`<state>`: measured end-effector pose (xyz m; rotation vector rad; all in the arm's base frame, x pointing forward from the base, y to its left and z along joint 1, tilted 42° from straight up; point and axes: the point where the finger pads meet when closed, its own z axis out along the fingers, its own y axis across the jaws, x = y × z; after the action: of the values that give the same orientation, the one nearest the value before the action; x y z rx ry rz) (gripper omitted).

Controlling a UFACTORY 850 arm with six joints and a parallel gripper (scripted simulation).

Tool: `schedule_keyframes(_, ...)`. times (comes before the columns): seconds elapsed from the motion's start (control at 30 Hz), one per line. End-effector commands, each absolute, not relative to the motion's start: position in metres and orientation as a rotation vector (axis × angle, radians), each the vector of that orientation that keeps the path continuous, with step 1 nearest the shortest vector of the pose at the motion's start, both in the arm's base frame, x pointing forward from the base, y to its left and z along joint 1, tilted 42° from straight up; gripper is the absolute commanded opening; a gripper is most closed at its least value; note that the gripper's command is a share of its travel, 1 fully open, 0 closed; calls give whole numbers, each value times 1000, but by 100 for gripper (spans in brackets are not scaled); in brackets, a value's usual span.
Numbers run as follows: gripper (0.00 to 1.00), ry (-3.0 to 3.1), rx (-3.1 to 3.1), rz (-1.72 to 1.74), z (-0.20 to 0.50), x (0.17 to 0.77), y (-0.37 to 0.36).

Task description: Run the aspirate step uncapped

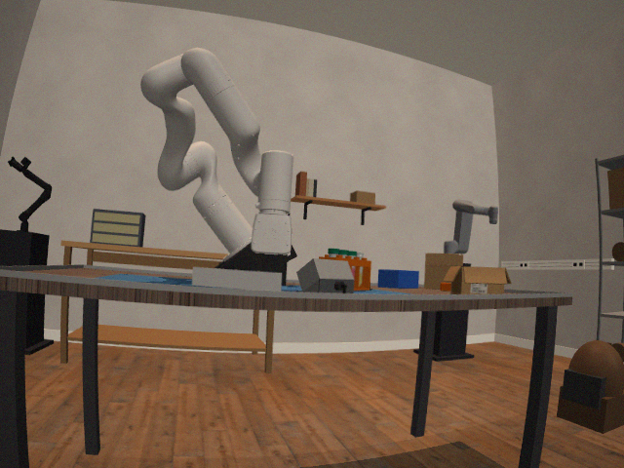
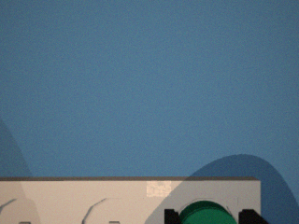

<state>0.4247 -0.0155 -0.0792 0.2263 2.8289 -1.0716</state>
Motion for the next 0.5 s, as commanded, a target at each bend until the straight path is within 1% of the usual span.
schedule_keyframes(0.0,0,2828,226,-1070,-80,425,-16)
schedule_keyframes(0.33,0,2828,226,-1070,-82,425,-17)
schedule_keyframes(0.37,46,2828,226,-1070,-82,425,-17)
schedule_keyframes(0.47,46,2828,226,-1070,-82,425,-18)
